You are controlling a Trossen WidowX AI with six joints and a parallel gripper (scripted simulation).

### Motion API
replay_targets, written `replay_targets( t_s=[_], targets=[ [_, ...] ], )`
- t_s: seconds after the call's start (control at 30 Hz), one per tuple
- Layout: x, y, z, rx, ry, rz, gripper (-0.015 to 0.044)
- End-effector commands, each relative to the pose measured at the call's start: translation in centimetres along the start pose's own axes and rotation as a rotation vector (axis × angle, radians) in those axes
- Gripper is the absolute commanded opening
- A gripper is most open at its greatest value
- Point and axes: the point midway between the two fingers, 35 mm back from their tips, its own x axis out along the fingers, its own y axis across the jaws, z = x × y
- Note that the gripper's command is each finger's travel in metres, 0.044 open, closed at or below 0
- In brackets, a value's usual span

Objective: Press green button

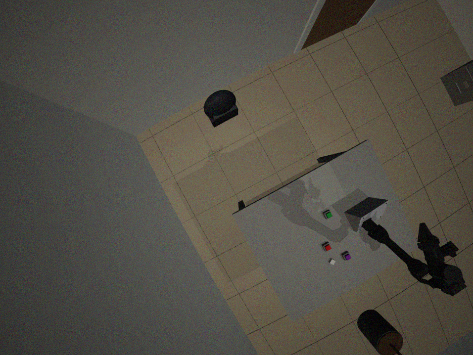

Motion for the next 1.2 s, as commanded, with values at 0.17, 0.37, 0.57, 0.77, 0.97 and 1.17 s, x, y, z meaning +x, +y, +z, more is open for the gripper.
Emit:
replay_targets(
  t_s=[0.17,0.37,0.57,0.77,0.97,1.17],
  targets=[
    [6.3,2.2,-11.5,-0.743,0.328,0.031,0.04],
    [8.8,1.6,-18.0,-1.127,0.516,0.108,0.04],
    [10.5,-0.1,-24.2,-1.476,0.707,0.23,0.04],
    [11.6,-3.0,-29.9,-1.789,0.9,0.407,0.04],
    [12.1,-6.6,-34.8,-2.047,1.087,0.643,0.04],
    [11.9,-10.8,-38.8,-2.23,1.252,0.931,0.04]
  ],
)
